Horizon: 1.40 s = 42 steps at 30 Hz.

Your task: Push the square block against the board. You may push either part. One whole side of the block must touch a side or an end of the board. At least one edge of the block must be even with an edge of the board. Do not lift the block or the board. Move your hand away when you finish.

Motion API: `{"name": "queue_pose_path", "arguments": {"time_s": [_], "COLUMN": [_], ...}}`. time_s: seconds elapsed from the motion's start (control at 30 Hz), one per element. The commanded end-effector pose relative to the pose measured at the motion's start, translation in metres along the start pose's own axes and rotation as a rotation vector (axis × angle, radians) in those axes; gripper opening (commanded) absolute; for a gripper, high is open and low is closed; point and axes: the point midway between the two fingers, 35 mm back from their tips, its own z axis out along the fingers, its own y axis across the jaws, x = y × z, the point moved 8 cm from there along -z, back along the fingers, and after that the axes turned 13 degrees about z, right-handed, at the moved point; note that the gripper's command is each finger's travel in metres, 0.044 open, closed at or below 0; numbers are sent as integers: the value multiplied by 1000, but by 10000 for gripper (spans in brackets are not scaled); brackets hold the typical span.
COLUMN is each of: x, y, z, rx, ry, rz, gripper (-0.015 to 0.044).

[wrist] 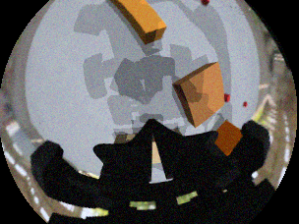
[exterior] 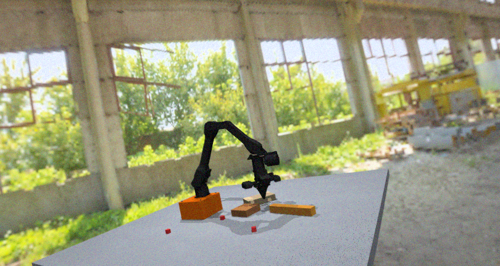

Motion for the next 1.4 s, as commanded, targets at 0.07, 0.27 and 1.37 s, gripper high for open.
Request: {"name": "queue_pose_path", "arguments": {"time_s": [0.07, 0.27, 1.37], "x": [-1, 34, 154], "y": [3, -8, -85], "z": [-28, -28, 32], "rx": [-29, -19, -23], "ry": [-11, 15, 1], "rz": [-3, -14, 6], "gripper": [0, 0, 0]}}
